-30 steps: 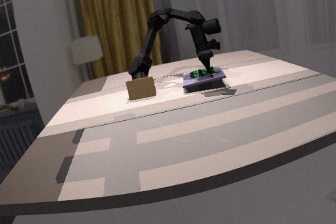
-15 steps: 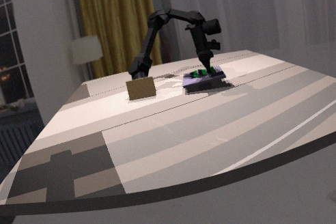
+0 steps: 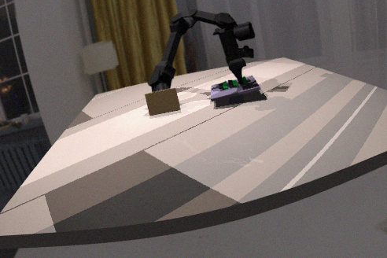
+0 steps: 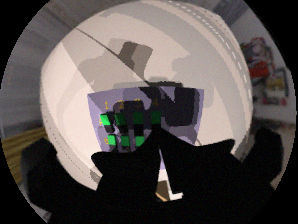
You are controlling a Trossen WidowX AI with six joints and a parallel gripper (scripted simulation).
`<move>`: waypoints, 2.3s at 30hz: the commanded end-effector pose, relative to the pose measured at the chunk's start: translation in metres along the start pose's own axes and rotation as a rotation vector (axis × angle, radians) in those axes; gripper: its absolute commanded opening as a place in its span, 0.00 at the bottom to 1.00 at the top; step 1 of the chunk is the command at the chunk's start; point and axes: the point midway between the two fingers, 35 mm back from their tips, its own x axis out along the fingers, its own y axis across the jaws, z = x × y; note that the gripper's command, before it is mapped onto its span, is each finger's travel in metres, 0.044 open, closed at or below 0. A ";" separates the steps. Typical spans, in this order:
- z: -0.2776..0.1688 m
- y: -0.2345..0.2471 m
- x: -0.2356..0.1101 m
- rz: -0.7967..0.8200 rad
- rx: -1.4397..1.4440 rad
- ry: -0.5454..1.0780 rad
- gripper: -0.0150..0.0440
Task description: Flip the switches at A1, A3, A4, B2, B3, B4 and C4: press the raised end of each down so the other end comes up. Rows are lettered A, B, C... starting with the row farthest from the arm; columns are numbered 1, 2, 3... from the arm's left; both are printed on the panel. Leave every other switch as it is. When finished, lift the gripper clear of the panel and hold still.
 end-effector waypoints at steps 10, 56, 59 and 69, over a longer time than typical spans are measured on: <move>-0.001 0.001 0.004 0.006 0.005 0.003 0.25; -0.040 0.052 -0.018 0.008 0.008 0.006 0.25; -0.040 0.052 -0.017 0.008 0.008 0.006 0.25; -0.040 0.052 -0.005 0.009 0.008 0.006 0.25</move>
